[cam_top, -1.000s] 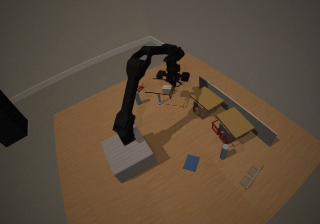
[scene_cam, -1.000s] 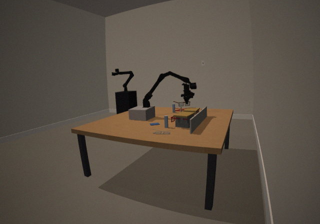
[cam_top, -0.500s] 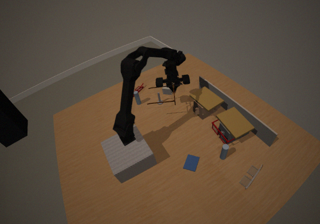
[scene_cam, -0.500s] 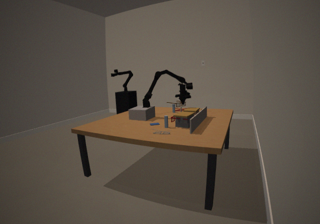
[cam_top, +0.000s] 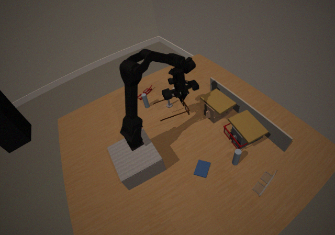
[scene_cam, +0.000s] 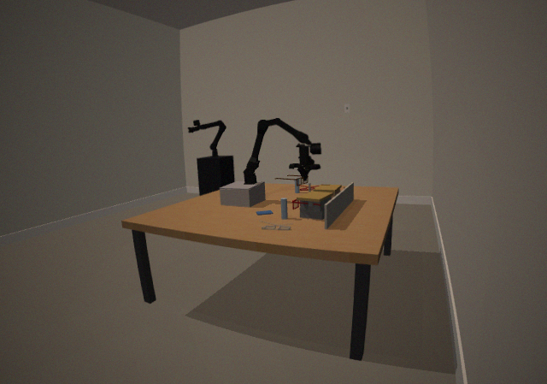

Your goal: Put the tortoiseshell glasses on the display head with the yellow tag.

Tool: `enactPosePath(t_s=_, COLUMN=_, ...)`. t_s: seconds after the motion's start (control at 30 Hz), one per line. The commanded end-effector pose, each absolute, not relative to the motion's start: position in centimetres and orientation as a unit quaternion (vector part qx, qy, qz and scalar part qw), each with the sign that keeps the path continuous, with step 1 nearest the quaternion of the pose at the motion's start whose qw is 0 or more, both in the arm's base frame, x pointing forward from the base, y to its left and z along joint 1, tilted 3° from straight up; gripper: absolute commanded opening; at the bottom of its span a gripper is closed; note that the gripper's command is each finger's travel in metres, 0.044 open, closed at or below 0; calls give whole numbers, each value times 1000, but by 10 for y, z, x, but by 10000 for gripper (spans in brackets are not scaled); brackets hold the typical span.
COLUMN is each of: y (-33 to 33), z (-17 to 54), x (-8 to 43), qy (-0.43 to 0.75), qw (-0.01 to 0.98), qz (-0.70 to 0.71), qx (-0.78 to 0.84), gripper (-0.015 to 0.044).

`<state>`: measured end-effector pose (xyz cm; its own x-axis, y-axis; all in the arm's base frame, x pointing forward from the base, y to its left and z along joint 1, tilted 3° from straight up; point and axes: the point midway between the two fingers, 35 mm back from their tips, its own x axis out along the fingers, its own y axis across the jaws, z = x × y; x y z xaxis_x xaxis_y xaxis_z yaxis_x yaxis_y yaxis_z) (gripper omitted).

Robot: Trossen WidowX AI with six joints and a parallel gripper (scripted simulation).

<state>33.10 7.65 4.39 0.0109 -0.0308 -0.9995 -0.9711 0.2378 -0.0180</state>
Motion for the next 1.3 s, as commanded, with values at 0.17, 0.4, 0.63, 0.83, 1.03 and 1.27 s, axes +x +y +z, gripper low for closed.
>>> enactPosePath(t_s=0.17, y=62, z=40, x=313, qy=531, qw=520, qz=461, qx=-486, gripper=0)
enactPosePath(t_s=0.4, y=62, z=34, x=314, qy=531, qw=520, qz=461, qx=-486, gripper=0)
enactPosePath(t_s=0.63, y=62, z=26, x=315, qy=531, qw=520, qz=461, qx=-486, gripper=0)
enactPosePath(t_s=0.83, y=62, z=19, x=316, qy=531, qw=520, qz=461, qx=-486, gripper=0)
enactPosePath(t_s=1.03, y=62, z=12, x=317, qy=531, qw=520, qz=461, qx=-486, gripper=0)
enactPosePath(t_s=1.27, y=62, z=4, x=317, qy=531, qw=520, qz=461, qx=-486, gripper=0)
